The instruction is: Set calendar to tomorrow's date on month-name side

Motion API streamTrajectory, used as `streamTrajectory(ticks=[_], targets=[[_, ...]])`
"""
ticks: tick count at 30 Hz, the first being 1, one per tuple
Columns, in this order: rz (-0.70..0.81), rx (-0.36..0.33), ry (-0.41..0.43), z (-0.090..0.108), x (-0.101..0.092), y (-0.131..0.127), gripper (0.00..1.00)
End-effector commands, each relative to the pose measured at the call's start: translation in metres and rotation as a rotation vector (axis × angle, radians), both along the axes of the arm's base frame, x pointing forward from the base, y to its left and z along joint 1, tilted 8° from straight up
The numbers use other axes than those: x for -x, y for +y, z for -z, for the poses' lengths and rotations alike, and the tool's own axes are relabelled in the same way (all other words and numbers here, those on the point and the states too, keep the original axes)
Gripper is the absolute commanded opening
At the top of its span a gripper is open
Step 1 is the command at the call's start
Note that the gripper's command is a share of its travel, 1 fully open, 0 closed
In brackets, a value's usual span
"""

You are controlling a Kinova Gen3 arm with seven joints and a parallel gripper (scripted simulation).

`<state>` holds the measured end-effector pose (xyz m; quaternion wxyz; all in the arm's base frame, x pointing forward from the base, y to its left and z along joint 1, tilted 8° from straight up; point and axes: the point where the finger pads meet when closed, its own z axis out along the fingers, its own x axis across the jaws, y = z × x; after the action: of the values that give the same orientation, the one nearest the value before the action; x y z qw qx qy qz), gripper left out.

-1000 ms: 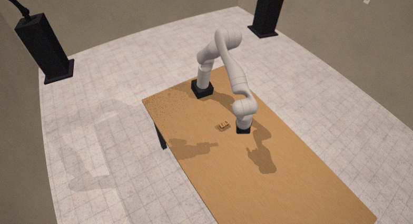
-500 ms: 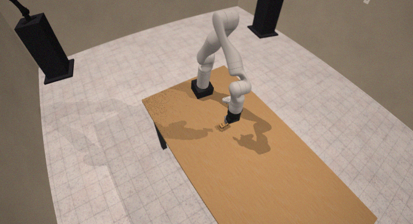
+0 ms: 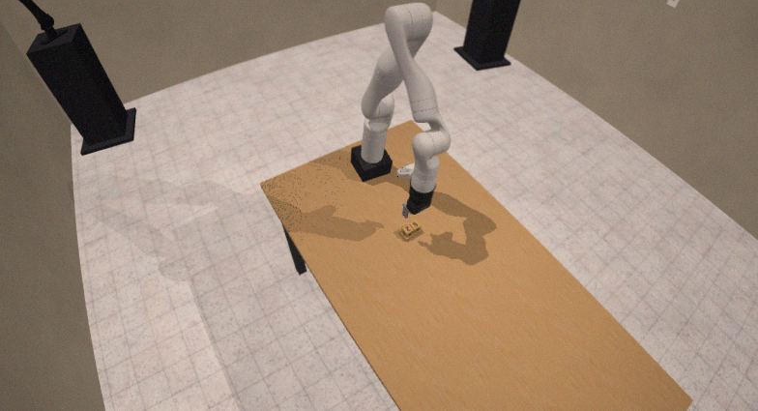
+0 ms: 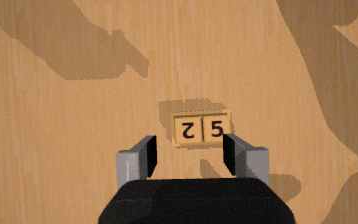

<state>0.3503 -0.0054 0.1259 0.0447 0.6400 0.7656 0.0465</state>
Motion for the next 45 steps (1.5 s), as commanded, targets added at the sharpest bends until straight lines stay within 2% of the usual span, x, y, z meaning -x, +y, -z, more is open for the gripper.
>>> streamTrajectory(ticks=[1,26,36,38,45], targets=[[-0.031,0.006,-0.018,-0.002,0.002,0.001,1.00],[-0.010,0.003,-0.015,0.000,0.003,0.002,1.00],[0.229,-0.039,-0.002,0.010,0.007,0.006,1.00],[0.229,-0.039,-0.002,0.010,0.007,0.006,1.00],[0.528,-0.085,0.010,0.020,0.008,0.010,1.00]])
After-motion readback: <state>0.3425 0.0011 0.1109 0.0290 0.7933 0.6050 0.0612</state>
